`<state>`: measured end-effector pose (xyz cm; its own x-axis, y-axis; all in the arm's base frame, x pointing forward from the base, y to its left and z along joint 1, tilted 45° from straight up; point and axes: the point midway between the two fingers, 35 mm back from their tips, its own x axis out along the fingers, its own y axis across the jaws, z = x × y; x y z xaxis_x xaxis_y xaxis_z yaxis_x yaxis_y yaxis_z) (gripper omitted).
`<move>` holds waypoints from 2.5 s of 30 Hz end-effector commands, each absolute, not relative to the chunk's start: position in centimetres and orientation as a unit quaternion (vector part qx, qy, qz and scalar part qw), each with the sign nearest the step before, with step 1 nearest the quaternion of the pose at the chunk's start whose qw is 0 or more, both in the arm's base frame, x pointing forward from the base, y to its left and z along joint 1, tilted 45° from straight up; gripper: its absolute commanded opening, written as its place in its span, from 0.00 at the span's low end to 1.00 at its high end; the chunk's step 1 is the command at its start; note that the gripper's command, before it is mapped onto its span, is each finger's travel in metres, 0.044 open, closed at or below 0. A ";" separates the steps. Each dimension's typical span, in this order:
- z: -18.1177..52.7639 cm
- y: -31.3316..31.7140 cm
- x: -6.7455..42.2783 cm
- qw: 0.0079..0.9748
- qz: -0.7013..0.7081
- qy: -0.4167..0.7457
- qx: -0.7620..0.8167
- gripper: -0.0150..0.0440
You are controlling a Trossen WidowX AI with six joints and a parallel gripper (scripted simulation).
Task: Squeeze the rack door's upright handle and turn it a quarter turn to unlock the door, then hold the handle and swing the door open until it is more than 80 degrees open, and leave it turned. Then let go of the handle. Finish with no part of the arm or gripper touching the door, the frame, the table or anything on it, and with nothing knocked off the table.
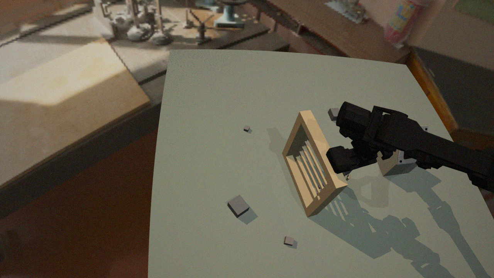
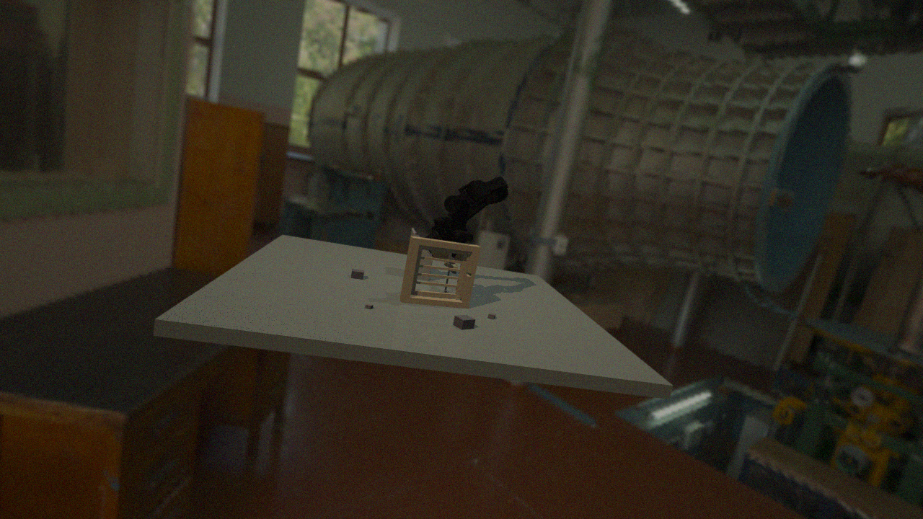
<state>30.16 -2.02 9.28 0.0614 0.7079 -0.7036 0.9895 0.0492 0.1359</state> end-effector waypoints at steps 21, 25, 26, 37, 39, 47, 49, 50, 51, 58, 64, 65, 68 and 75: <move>7.5 -3.6 27.1 0.451 -0.081 0.681 0.571 0.28; 7.1 -3.9 26.5 0.468 -0.062 0.684 0.557 0.28; 7.0 -4.0 26.4 0.472 -0.057 0.684 0.554 0.28; 5.7 -5.2 24.8 0.514 -0.003 0.686 0.515 0.28; 5.4 -5.4 24.6 0.521 0.006 0.686 0.508 0.28; 4.4 -6.4 23.7 0.548 0.043 0.685 0.478 0.28; 4.1 -6.7 23.5 0.554 0.052 0.685 0.471 0.28; 3.9 -6.8 23.4 0.557 0.057 0.684 0.467 0.28; 3.8 -7.0 23.3 0.560 0.062 0.684 0.463 0.28; 2.7 -8.0 22.6 0.584 0.097 0.680 0.433 0.28; 1.8 -8.9 22.2 0.602 0.126 0.675 0.407 0.28; 1.6 -9.1 22.2 0.605 0.131 0.674 0.403 0.28; 1.1 -9.6 22.0 0.614 0.145 0.671 0.390 0.28; -0.1 -10.8 21.7 0.634 0.181 0.662 0.355 0.28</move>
